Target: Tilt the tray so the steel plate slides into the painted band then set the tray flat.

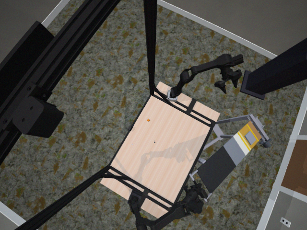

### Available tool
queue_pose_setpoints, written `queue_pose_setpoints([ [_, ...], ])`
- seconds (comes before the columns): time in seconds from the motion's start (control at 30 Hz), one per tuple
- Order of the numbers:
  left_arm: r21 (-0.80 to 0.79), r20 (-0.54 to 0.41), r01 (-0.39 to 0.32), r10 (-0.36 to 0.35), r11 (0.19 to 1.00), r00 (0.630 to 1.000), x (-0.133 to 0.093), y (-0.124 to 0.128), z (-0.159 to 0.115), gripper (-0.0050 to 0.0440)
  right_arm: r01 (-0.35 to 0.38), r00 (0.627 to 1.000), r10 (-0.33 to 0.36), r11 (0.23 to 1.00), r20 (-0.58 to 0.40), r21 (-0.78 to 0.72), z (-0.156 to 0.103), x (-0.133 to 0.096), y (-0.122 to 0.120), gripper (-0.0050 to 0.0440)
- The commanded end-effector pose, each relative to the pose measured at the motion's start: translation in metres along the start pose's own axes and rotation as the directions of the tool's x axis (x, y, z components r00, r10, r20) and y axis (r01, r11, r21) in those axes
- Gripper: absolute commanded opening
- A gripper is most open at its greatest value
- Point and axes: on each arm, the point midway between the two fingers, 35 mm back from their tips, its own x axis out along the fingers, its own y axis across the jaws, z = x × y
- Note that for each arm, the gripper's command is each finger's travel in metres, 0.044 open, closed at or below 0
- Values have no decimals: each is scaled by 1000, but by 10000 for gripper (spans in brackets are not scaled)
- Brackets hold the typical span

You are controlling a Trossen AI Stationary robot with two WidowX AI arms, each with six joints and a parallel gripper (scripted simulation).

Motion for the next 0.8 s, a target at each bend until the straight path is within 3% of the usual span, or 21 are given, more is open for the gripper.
queue_pose_setpoints([
  [0.0, 1, 1, -1, 1, 1000, 1000, 0, 0, 0, 440, -2, 1000, 2, 1000, 5, -1, 1, -4, -10, 0],
  [0.17, 1, 1, -1, 1, 1000, 1000, 0, 0, 0, 440, 61, 998, -61, 998, 5, -1, 1, -2, -17, 0],
  [0.43, 1, 1, -1, 1, 1000, 1000, 0, 0, 0, 440, 60, 998, -60, 998, 5, -1, 1, -3, -15, 0],
  [0.77, 1, 1, -1, 1, 1000, 1000, 0, 0, 0, 440, 112, 994, -112, 994, 5, -1, 1, 4, -40, 0],
])
